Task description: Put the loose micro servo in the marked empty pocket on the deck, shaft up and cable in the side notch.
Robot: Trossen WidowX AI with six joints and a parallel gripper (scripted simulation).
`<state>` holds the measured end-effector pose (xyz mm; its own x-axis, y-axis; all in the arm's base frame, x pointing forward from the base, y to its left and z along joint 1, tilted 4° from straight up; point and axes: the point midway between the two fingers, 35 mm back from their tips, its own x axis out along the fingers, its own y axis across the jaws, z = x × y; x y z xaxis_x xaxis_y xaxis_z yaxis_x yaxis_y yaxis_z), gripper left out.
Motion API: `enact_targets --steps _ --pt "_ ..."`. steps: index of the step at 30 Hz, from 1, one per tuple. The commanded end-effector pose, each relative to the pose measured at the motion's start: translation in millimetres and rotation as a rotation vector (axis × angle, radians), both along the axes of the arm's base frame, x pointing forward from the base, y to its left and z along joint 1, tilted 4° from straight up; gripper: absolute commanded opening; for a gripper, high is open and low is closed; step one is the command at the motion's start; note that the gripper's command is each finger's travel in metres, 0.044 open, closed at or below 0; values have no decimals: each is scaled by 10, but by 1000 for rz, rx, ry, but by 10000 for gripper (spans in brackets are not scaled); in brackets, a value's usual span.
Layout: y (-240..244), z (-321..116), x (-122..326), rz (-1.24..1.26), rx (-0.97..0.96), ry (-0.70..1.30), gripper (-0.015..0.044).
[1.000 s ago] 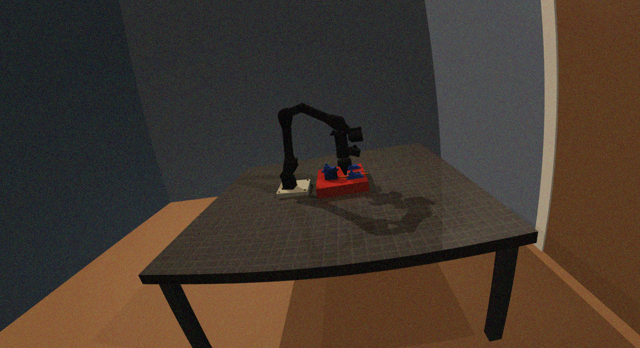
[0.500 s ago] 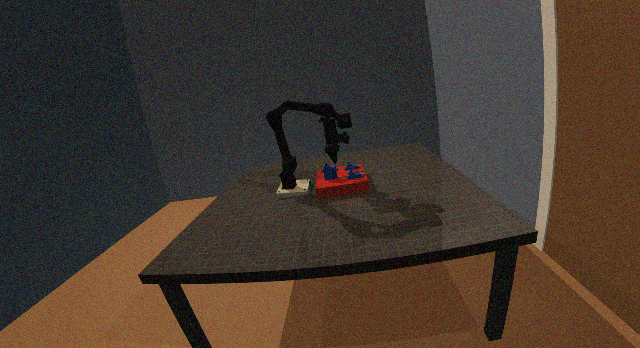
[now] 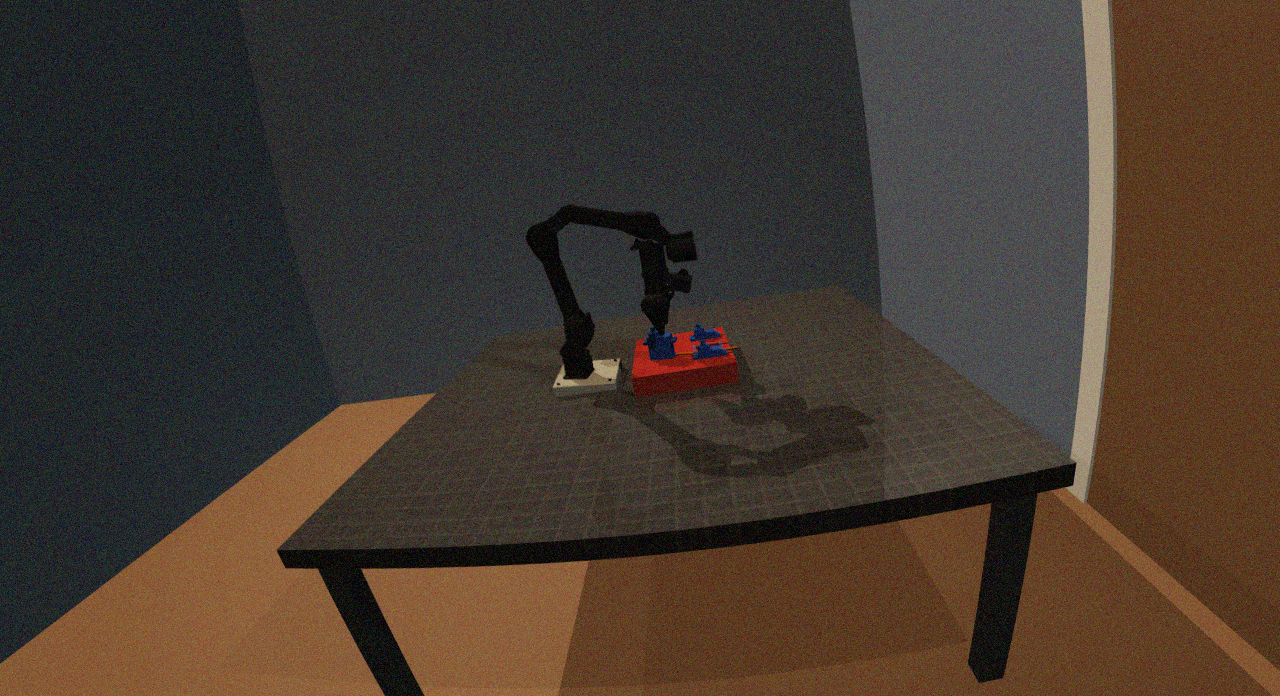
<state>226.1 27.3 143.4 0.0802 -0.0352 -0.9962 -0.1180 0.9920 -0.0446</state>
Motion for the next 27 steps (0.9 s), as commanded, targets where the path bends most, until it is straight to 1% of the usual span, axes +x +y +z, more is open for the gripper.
enact_targets --steps 1,16,27 --pt "-6 -50 9 -3 -1 -4 440" --pt "-13 -242 25 -3 -1 -4 440" --pt "-13 -242 25 -3 -1 -4 151"
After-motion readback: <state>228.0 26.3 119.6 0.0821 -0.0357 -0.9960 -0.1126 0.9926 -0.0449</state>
